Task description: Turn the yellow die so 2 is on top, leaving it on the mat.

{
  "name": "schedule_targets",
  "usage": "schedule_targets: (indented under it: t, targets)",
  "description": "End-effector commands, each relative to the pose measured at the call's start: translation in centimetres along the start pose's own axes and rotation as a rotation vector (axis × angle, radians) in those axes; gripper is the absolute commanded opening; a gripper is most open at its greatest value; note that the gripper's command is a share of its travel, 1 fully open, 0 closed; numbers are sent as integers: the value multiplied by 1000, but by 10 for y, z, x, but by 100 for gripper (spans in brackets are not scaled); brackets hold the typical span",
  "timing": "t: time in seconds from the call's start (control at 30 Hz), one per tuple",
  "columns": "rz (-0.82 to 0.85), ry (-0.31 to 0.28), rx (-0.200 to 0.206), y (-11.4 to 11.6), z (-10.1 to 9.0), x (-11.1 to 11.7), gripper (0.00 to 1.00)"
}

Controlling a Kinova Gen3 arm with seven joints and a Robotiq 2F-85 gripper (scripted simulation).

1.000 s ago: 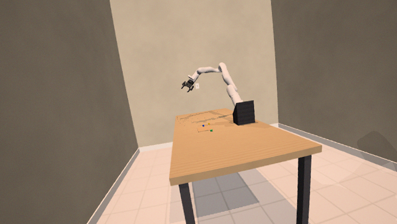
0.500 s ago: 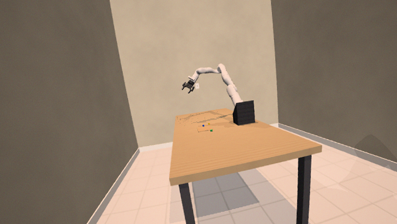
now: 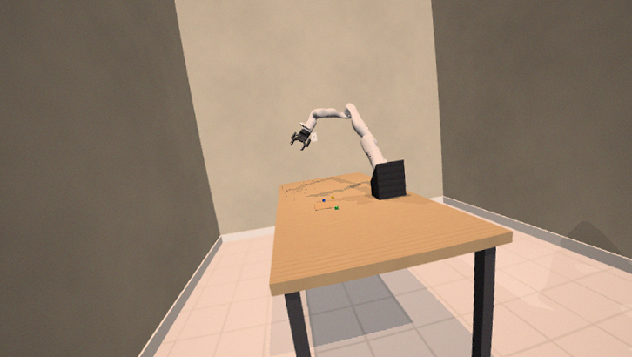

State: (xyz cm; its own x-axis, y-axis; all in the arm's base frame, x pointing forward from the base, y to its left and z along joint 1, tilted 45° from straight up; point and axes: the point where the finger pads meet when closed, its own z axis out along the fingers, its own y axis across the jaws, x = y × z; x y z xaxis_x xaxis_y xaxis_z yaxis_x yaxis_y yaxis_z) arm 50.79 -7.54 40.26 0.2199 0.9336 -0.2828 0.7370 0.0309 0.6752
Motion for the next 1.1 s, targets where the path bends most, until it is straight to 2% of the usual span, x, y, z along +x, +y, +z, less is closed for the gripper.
schedule_targets:
  t: [0.0, 0.03, 0.07, 0.6, 0.63, 1.03, 1.07]
  targets:
    - [-3, -3, 2, -2, 0, 1, 100]
    - [-3, -3, 2, -2, 0, 1, 100]
    - [-28, -27, 44, -22, 10, 7, 100]
    - [-28, -27, 44, -22, 10, 7, 100]
    - [-53, -52, 86, -42, 20, 13, 100]
    - [-53, -52, 86, -42, 20, 13, 100]
    - [-76, -76, 127, -63, 28, 17, 100]
